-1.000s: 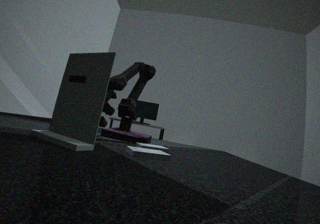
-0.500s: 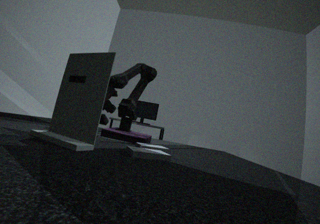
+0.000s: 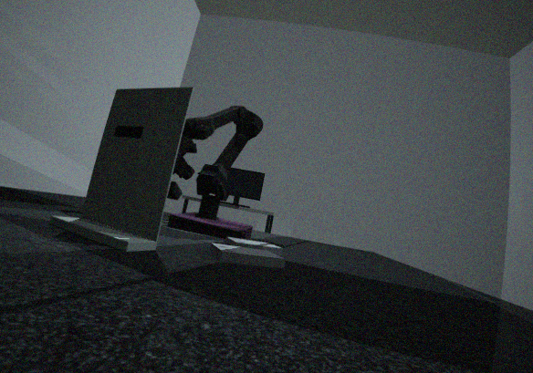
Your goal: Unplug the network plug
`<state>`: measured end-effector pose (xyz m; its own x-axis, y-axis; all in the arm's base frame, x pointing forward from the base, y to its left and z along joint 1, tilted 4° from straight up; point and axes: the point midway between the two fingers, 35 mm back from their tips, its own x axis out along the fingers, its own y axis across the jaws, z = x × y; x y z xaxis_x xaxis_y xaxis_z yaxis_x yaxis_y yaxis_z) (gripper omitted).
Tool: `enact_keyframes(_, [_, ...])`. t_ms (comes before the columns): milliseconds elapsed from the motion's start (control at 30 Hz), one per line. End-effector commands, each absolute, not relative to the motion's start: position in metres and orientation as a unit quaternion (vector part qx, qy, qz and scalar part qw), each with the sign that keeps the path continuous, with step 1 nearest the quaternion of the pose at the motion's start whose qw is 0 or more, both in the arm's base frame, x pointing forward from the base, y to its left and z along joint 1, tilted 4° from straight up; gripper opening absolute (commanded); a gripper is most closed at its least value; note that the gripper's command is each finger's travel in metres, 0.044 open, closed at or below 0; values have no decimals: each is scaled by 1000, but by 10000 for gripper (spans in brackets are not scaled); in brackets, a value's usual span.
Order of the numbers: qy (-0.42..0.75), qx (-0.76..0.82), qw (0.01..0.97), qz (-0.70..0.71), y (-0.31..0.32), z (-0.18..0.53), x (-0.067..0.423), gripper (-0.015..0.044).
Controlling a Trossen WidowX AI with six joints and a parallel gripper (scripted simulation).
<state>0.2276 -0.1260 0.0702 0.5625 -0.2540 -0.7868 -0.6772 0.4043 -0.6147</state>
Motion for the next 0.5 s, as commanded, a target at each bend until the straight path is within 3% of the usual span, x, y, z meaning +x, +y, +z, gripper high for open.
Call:
enact_keyframes(0, [440, -528, 711, 150, -125, 77, 227, 156])
enact_keyframes(467, [440, -527, 711, 150, -126, 99, 224, 156])
